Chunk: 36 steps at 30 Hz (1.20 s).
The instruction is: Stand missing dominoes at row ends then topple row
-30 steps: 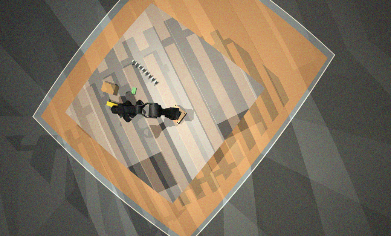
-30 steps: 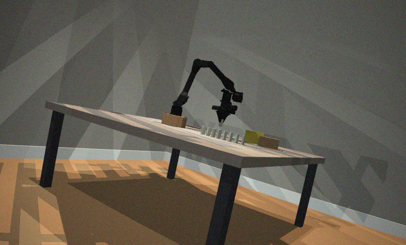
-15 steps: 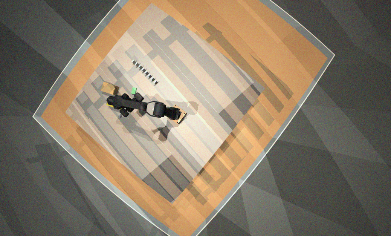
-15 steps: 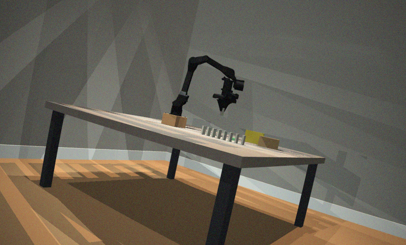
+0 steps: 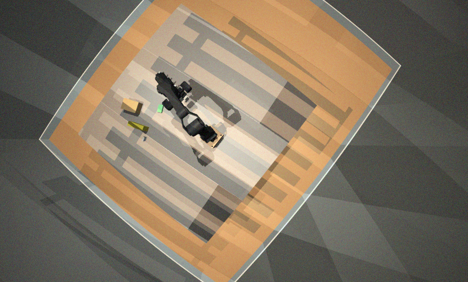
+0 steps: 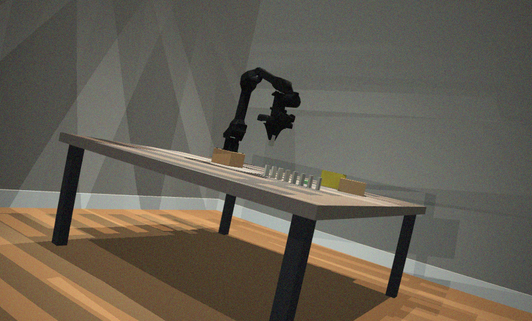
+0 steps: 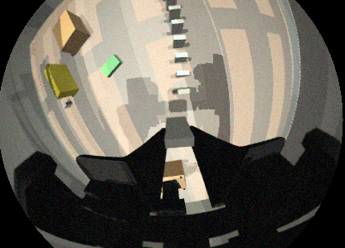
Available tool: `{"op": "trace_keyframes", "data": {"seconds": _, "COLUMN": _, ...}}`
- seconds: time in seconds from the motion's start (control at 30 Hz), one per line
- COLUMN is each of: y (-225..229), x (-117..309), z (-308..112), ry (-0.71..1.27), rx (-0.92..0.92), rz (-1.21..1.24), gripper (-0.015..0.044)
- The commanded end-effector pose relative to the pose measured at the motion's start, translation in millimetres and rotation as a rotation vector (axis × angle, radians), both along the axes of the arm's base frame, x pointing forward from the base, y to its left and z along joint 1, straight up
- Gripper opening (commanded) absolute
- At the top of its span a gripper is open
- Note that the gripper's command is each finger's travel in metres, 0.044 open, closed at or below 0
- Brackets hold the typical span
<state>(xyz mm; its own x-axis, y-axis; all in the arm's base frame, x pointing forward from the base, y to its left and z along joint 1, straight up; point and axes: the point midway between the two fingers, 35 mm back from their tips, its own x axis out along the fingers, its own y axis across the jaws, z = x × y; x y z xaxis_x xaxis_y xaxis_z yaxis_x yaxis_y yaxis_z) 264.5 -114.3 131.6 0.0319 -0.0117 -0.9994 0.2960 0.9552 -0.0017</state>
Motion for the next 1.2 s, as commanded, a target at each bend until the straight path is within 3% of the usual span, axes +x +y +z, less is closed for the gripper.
{"op": "trace_keyframes", "data": {"seconds": 0.0, "y": -23.1, "x": -15.1, "z": -0.5, "ry": 0.006, "rx": -0.003, "rz": 0.015, "gripper": 0.0107}}
{"op": "trace_keyframes", "data": {"seconds": 0.17, "y": -23.6, "x": -14.2, "z": -4.1, "ry": 0.006, "rx": -0.003, "rz": 0.015, "gripper": 0.0107}}
{"op": "trace_keyframes", "data": {"seconds": 0.93, "y": -25.1, "x": -11.6, "z": -128.4, "ry": 0.007, "rx": -0.003, "rz": 0.015, "gripper": 0.0107}}
{"op": "trace_keyframes", "data": {"seconds": 1.17, "y": -24.7, "x": -12.3, "z": -131.7, "ry": 0.007, "rx": -0.003, "rz": 0.015, "gripper": 0.0107}}
